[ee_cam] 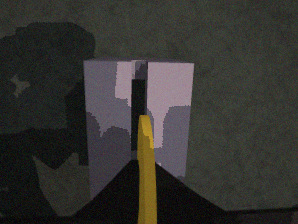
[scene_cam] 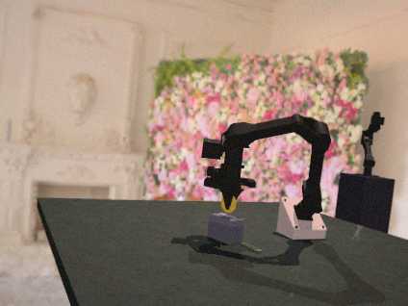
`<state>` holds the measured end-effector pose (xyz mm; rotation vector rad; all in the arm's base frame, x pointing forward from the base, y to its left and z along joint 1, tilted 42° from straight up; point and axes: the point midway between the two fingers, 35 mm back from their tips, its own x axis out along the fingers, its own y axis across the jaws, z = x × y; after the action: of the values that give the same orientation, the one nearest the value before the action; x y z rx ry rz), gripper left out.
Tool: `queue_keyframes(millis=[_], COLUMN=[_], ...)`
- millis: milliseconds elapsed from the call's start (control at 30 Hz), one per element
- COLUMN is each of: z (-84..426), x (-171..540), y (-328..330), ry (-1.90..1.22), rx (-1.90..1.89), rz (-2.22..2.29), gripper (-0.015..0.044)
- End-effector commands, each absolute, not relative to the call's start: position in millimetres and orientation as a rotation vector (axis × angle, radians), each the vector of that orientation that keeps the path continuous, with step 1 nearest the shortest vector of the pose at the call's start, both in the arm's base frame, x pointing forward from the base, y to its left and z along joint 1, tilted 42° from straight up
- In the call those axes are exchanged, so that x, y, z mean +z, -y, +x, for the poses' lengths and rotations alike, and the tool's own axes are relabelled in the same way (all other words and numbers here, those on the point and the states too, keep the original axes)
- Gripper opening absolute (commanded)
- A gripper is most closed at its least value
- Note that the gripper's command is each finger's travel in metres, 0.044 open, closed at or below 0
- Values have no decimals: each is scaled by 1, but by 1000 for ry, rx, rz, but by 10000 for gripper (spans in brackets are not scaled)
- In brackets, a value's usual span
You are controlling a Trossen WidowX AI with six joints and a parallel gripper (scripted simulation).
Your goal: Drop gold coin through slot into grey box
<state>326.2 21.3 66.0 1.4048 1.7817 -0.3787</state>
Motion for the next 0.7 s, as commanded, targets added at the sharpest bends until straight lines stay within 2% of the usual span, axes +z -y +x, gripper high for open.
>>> queue_keyframes(millis=[0,667], z=[325,325], x=[64,58], y=[-24,-29], ry=[-1786,-1786], rx=[-382,-382], rz=[1411,1412], gripper=[0,0])
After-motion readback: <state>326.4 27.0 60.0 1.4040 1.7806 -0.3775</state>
